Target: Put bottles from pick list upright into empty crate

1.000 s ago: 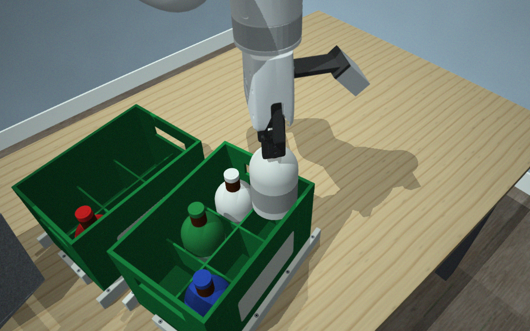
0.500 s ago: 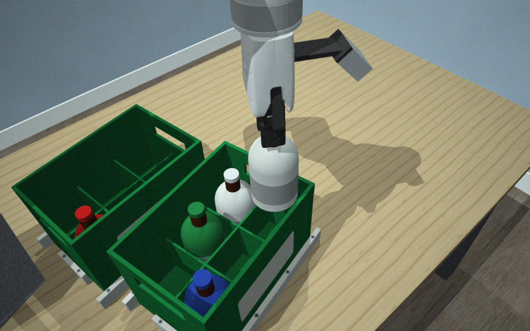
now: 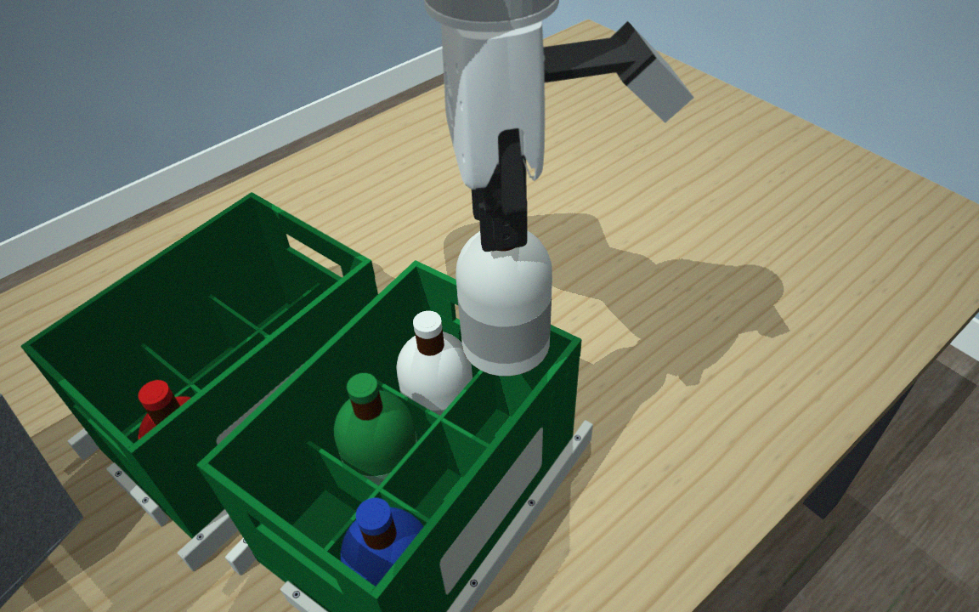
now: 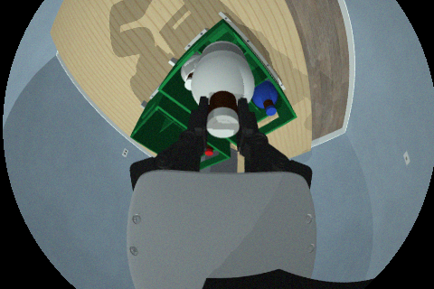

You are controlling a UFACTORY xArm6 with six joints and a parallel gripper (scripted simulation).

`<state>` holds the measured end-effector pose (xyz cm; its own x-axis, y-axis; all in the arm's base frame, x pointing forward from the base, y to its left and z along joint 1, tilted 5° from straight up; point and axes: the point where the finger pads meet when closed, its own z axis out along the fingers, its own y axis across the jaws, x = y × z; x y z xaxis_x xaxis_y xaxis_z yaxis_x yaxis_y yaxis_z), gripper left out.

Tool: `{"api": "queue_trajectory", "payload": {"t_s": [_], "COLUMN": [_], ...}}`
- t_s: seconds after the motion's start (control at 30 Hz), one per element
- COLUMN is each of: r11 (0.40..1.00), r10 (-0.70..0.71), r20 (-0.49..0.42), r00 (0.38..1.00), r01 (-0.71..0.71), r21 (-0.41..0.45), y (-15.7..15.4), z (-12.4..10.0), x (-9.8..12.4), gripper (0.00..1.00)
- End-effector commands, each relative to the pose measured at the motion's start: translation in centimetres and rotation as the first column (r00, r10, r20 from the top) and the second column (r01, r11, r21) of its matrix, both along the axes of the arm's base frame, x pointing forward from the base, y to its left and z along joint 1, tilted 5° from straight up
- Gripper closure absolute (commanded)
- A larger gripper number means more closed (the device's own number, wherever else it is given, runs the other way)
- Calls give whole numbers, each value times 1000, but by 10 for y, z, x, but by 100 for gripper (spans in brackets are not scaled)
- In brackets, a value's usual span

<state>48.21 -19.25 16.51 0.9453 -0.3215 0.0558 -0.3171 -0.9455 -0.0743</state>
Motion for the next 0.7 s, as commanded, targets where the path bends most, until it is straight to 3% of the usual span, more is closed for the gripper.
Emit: {"api": "queue_trajectory", "payload": {"t_s": [0.0, 0.3, 0.67], "r11": [1000, 1000, 1000], "r10": [0, 0, 0], "r20": [6, 6, 5], "r00": [1000, 1000, 1000], "r01": [0, 0, 0], "r21": [-2, -2, -2], "y": [-1, -1, 13], "z": [7, 7, 6], "x": [1, 1, -16], "gripper": [100, 100, 100]}}
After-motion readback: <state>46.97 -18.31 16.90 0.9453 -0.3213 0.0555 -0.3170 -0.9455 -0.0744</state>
